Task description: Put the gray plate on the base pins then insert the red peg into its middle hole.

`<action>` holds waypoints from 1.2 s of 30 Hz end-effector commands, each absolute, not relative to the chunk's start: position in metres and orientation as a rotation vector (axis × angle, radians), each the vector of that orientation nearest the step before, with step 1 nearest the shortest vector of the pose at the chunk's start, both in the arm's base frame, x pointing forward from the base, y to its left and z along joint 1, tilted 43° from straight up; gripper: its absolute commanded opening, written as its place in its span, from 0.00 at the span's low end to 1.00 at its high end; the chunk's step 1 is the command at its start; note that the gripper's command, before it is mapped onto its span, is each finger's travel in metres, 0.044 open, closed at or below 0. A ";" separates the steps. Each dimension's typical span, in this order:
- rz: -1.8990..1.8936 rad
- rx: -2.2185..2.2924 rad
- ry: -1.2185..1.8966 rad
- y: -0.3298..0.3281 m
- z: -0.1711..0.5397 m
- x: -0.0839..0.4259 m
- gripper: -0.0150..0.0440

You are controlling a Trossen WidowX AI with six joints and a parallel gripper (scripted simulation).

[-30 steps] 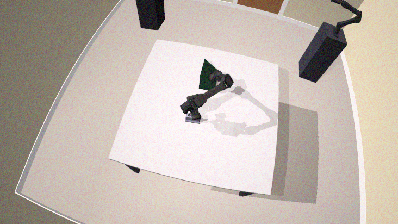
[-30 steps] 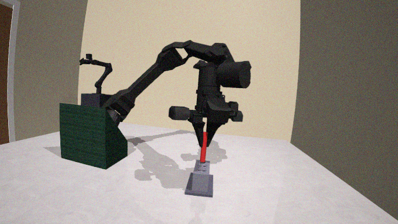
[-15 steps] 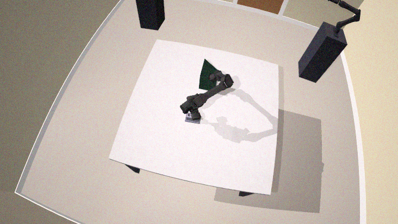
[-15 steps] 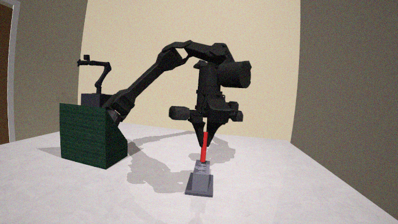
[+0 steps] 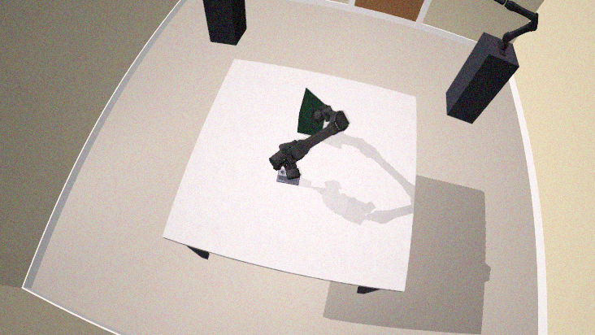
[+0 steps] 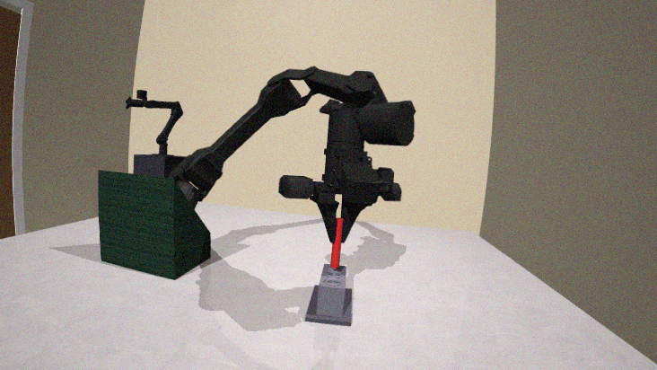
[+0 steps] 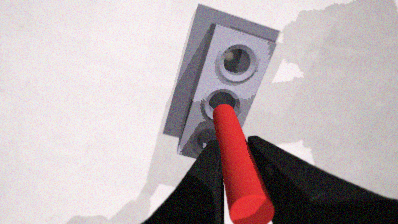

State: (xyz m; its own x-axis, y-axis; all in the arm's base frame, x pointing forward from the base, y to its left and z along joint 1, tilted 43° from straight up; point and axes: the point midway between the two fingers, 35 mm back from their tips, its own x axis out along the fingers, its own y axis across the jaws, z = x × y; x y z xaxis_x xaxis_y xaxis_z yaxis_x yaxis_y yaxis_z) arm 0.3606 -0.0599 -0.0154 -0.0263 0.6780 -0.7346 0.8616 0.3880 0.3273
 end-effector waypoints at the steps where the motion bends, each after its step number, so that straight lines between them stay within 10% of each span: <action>1: -0.261 1.350 1.762 -0.058 -0.017 0.360 0.25; 36: -0.262 1.341 1.764 -0.047 -0.028 0.362 0.25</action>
